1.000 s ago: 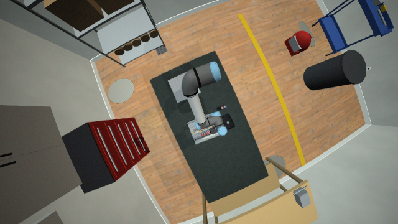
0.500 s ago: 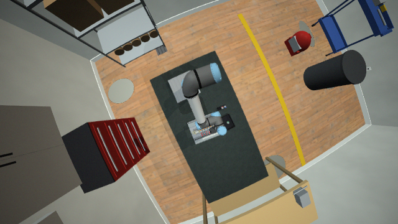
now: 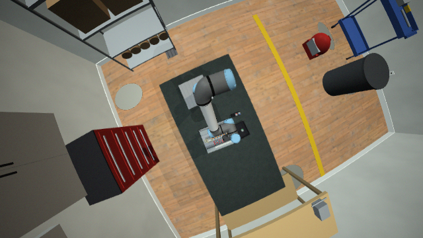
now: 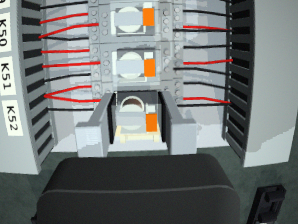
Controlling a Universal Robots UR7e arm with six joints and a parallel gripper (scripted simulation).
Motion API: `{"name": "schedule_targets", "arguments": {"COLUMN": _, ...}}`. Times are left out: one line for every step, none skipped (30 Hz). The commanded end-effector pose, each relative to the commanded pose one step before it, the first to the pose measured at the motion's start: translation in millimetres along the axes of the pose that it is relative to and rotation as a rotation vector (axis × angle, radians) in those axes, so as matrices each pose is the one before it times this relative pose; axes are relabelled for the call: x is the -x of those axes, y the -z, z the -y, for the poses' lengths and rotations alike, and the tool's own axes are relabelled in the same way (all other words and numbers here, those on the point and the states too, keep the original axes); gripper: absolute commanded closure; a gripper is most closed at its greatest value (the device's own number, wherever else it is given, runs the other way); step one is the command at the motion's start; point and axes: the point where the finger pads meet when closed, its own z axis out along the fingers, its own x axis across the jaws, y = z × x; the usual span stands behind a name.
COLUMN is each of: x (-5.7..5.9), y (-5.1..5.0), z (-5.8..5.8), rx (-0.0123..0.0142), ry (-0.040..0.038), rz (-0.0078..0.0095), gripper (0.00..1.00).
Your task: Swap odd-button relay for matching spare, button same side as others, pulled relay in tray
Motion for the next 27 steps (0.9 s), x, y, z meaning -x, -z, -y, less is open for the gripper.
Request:
{"name": "schedule_targets", "arguments": {"x": 0.2, "y": -2.25, "z": -1.32, "rx": 0.00008, "ry": 0.00167, "rz": 0.00362, "gripper": 1.0}}
{"name": "schedule_targets", "arguments": {"x": 0.0, "y": 0.0, "z": 0.0, "rx": 0.0, "ry": 0.0, "rz": 0.0, "gripper": 1.0}}
{"name": "schedule_targets", "arguments": {"x": 0.0, "y": 0.0, "z": 0.0, "rx": 0.0, "ry": 0.0, "rz": 0.0, "gripper": 1.0}}
{"name": "schedule_targets", "arguments": {"x": 0.0, "y": 0.0, "z": 0.0, "rx": 0.0, "ry": 0.0, "rz": 0.0, "gripper": 1.0}}
{"name": "schedule_targets", "arguments": {"x": 0.0, "y": 0.0, "z": 0.0, "rx": 0.0, "ry": 0.0, "rz": 0.0, "gripper": 1.0}}
{"name": "schedule_targets", "arguments": {"x": 0.67, "y": 0.14, "z": 0.86, "rx": -0.00009, "ry": -0.00133, "rz": 0.00102, "gripper": 1.0}}
{"name": "schedule_targets", "arguments": {"x": -0.52, "y": -1.63, "z": -0.48, "rx": 0.00002, "ry": 0.00033, "rz": -0.00026, "gripper": 1.0}}
{"name": "schedule_targets", "arguments": {"x": -0.52, "y": -1.63, "z": -0.48, "rx": 0.00002, "ry": 0.00033, "rz": -0.00026, "gripper": 1.0}}
{"name": "schedule_targets", "arguments": {"x": -0.52, "y": -1.63, "z": -0.48, "rx": 0.00002, "ry": 0.00033, "rz": -0.00026, "gripper": 1.0}}
{"name": "schedule_targets", "arguments": {"x": -0.52, "y": -1.63, "z": -0.48, "rx": 0.00002, "ry": 0.00033, "rz": -0.00026, "gripper": 1.0}}
{"name": "schedule_targets", "arguments": {"x": 0.0, "y": 0.0, "z": 0.0, "rx": 0.0, "ry": 0.0, "rz": 0.0, "gripper": 1.0}}
{"name": "schedule_targets", "arguments": {"x": 0.0, "y": 0.0, "z": 0.0, "rx": 0.0, "ry": 0.0, "rz": 0.0, "gripper": 1.0}}
{"name": "schedule_targets", "arguments": {"x": 0.0, "y": 0.0, "z": 0.0, "rx": 0.0, "ry": 0.0, "rz": 0.0, "gripper": 1.0}}
{"name": "schedule_targets", "arguments": {"x": 0.0, "y": 0.0, "z": 0.0, "rx": 0.0, "ry": 0.0, "rz": 0.0, "gripper": 1.0}}
{"name": "schedule_targets", "arguments": {"x": 0.0, "y": 0.0, "z": 0.0, "rx": 0.0, "ry": 0.0, "rz": 0.0, "gripper": 1.0}}
{"name": "schedule_targets", "arguments": {"x": 0.0, "y": 0.0, "z": 0.0, "rx": 0.0, "ry": 0.0, "rz": 0.0, "gripper": 1.0}}
{"name": "schedule_targets", "arguments": {"x": 0.0, "y": 0.0, "z": 0.0, "rx": 0.0, "ry": 0.0, "rz": 0.0, "gripper": 1.0}}
{"name": "schedule_targets", "arguments": {"x": 0.0, "y": 0.0, "z": 0.0, "rx": 0.0, "ry": 0.0, "rz": 0.0, "gripper": 1.0}}
{"name": "schedule_targets", "arguments": {"x": 0.0, "y": 0.0, "z": 0.0, "rx": 0.0, "ry": 0.0, "rz": 0.0, "gripper": 1.0}}
{"name": "schedule_targets", "arguments": {"x": 0.0, "y": 0.0, "z": 0.0, "rx": 0.0, "ry": 0.0, "rz": 0.0, "gripper": 1.0}}
{"name": "schedule_targets", "arguments": {"x": 0.0, "y": 0.0, "z": 0.0, "rx": 0.0, "ry": 0.0, "rz": 0.0, "gripper": 1.0}}
{"name": "schedule_targets", "arguments": {"x": 0.0, "y": 0.0, "z": 0.0, "rx": 0.0, "ry": 0.0, "rz": 0.0, "gripper": 1.0}}
{"name": "schedule_targets", "arguments": {"x": 1.32, "y": 1.87, "z": 1.21, "rx": -0.00014, "ry": -0.0016, "rz": 0.0021, "gripper": 1.0}}
{"name": "schedule_targets", "arguments": {"x": -0.37, "y": 0.15, "z": -0.36, "rx": 0.00004, "ry": 0.0004, "rz": -0.00052, "gripper": 1.0}}
{"name": "schedule_targets", "arguments": {"x": -0.37, "y": 0.15, "z": -0.36, "rx": 0.00004, "ry": 0.0004, "rz": -0.00052, "gripper": 1.0}}
{"name": "schedule_targets", "arguments": {"x": -0.37, "y": 0.15, "z": -0.36, "rx": 0.00004, "ry": 0.0004, "rz": -0.00052, "gripper": 1.0}}
{"name": "schedule_targets", "arguments": {"x": -0.37, "y": 0.15, "z": -0.36, "rx": 0.00004, "ry": 0.0004, "rz": -0.00052, "gripper": 1.0}}
